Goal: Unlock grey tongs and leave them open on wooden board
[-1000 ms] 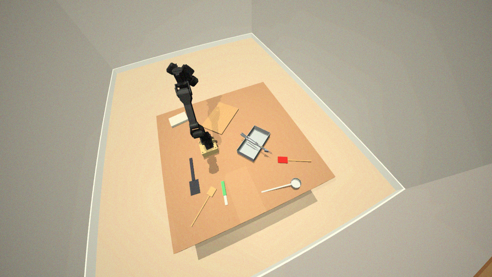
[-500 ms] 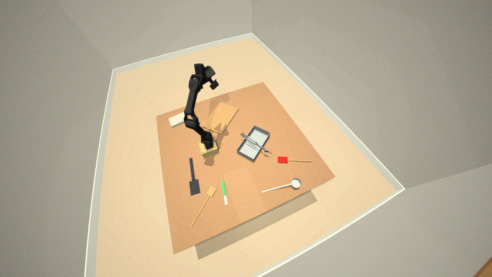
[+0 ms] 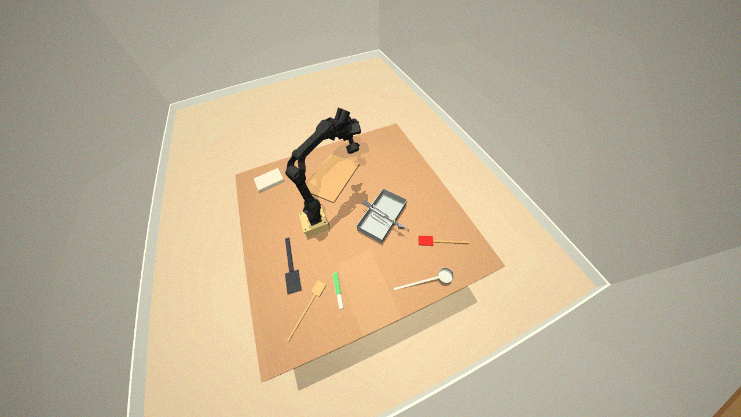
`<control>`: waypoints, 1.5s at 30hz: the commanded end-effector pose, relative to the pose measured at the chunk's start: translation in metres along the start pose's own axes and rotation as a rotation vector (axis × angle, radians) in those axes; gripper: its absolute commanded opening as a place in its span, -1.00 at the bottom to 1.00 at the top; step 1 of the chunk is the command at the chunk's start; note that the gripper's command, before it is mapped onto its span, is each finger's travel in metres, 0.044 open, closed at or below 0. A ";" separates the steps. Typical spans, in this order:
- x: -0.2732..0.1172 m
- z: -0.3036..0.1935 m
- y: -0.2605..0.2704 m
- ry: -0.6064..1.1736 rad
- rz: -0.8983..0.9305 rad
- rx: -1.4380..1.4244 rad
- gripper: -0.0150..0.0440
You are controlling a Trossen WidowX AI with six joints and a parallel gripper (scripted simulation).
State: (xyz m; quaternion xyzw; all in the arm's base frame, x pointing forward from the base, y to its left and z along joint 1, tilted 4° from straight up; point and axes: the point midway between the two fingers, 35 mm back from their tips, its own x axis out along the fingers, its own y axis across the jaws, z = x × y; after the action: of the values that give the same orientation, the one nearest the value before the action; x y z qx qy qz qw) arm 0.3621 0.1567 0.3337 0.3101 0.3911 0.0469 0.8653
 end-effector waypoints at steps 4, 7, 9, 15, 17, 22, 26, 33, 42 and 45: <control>0.051 0.032 -0.101 0.038 -0.260 0.153 1.00; 0.062 0.038 -0.143 0.066 -0.346 0.229 1.00; 0.068 0.041 -0.172 0.086 -0.402 0.278 1.00; 0.077 0.044 -0.259 0.148 -0.560 0.442 1.00; 0.077 0.042 -0.288 0.172 -0.607 0.502 1.00; 0.072 0.030 -0.358 0.240 -0.711 0.656 1.00; 0.065 0.019 -0.396 0.279 -0.765 0.753 1.00; 0.064 0.022 -0.400 0.279 -0.765 0.753 1.00; 0.063 0.025 -0.405 0.279 -0.766 0.753 1.00; 0.065 0.024 -0.406 0.279 -0.766 0.753 1.00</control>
State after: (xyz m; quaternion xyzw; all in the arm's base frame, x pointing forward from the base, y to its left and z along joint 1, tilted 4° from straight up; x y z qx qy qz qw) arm 0.3581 -0.1607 0.0734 0.4246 0.5746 -0.3759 0.5901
